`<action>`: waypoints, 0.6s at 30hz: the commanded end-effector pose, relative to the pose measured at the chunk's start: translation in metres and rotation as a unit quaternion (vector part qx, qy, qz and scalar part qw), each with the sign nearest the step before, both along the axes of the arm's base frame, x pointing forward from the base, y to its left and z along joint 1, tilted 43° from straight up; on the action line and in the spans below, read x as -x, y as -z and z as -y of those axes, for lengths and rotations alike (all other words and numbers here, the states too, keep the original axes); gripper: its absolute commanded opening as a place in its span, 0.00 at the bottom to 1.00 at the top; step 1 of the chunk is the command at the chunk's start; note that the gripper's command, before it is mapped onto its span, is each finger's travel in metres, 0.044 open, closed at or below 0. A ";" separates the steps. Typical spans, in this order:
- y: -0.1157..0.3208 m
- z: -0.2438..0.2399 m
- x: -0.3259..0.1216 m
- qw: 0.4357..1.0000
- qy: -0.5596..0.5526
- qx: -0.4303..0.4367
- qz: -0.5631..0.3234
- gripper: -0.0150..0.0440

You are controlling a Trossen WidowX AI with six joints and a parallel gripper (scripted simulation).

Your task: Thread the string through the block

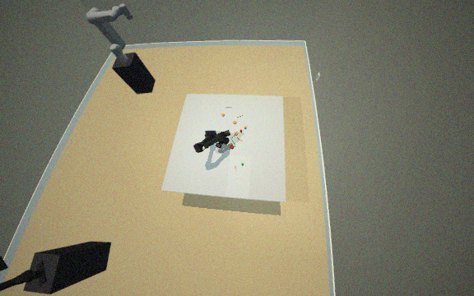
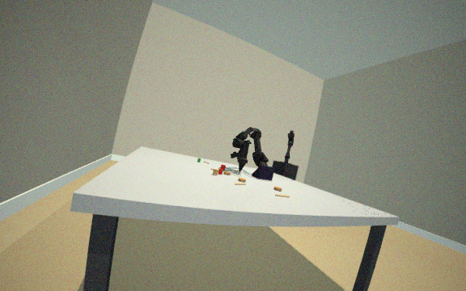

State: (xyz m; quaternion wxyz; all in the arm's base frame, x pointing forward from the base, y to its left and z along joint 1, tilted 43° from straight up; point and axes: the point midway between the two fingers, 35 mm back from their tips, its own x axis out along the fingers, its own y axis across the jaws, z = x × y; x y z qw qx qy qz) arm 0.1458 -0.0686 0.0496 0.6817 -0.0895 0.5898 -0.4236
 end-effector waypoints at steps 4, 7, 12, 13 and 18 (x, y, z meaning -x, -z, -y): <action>0.009 0.004 0.010 1.000 -0.001 -0.011 0.002 0.25; 0.009 0.004 0.010 1.000 -0.001 -0.011 0.002 0.25; 0.008 0.003 0.008 1.000 -0.001 -0.007 0.001 0.48; 0.008 0.003 0.008 1.000 -0.001 -0.007 0.001 0.52; -0.019 -0.025 0.002 1.000 -0.003 -0.013 0.001 0.61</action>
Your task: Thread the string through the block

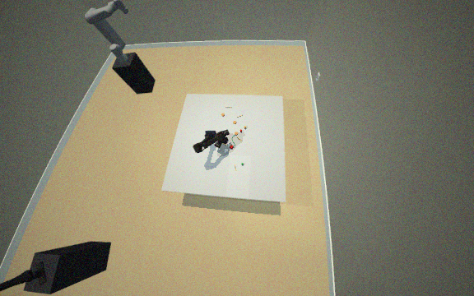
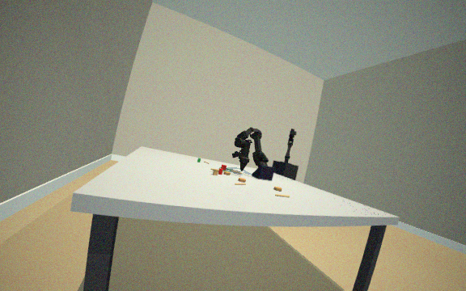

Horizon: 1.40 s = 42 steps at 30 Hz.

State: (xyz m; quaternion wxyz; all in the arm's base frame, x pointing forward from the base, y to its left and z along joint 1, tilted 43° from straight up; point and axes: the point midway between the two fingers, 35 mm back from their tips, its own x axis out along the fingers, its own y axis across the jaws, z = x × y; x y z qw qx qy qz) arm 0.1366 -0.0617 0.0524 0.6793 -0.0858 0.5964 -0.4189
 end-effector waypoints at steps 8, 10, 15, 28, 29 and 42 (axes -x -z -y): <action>-0.048 -0.045 -0.004 1.000 -0.002 -0.001 0.005 0.61; -0.044 -0.041 -0.005 1.000 -0.006 -0.003 0.011 0.70; -0.046 -0.042 -0.006 1.000 -0.006 -0.003 0.011 0.92; -0.060 -0.055 -0.006 1.000 -0.008 -0.004 0.016 1.00; -0.060 -0.055 -0.006 1.000 -0.008 -0.004 0.016 1.00; -0.060 -0.055 -0.006 1.000 -0.008 -0.004 0.016 1.00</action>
